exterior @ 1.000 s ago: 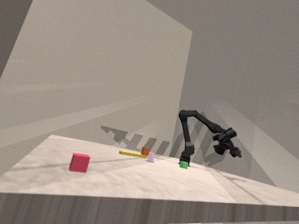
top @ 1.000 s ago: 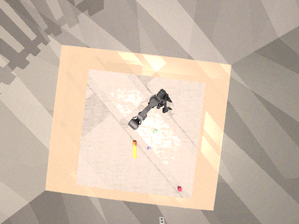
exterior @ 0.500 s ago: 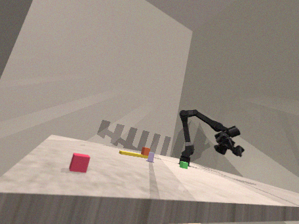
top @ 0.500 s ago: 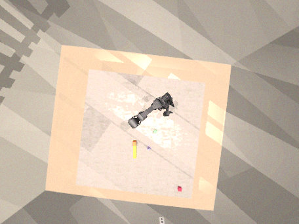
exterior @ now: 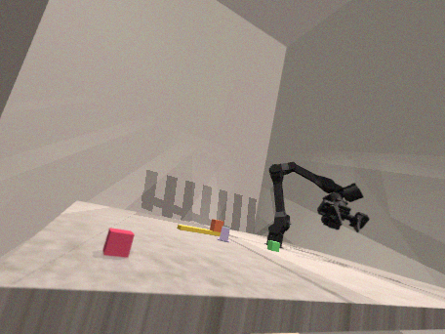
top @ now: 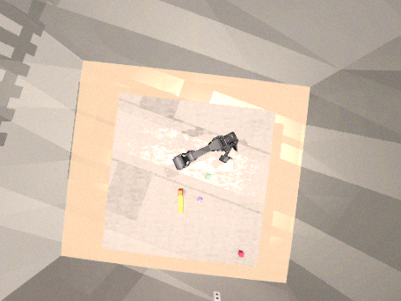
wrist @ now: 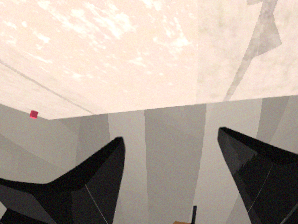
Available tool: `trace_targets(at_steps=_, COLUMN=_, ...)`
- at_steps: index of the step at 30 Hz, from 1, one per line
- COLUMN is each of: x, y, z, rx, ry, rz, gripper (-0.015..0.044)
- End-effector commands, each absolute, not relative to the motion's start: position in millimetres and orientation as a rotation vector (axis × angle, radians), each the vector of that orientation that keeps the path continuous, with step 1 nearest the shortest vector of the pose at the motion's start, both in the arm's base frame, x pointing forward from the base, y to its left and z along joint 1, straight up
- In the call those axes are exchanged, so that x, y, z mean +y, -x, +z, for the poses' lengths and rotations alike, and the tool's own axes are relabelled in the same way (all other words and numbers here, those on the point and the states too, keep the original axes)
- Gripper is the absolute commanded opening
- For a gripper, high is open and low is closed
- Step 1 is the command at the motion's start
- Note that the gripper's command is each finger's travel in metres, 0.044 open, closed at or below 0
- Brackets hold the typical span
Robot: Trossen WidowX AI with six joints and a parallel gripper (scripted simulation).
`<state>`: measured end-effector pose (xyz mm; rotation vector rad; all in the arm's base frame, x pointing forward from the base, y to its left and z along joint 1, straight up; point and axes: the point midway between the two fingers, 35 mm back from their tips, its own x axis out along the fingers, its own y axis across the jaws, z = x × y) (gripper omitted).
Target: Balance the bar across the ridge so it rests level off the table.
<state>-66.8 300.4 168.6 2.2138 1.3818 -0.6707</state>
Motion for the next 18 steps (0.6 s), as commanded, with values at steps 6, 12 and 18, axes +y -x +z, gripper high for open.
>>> trace_targets(at_steps=6, x=313.0, y=30.9, z=169.9, rx=1.218, ry=-2.39, rz=-0.883, gripper=0.0315)
trace_targets(at_steps=12, x=317.7, y=7.7, z=170.5, rx=1.107, ry=-2.49, rz=-1.005, gripper=0.0315)
trace_targets(at_steps=18, x=320.3, y=-16.1, z=170.9, rx=0.986, ry=-2.587, rz=-1.127, gripper=0.0315)
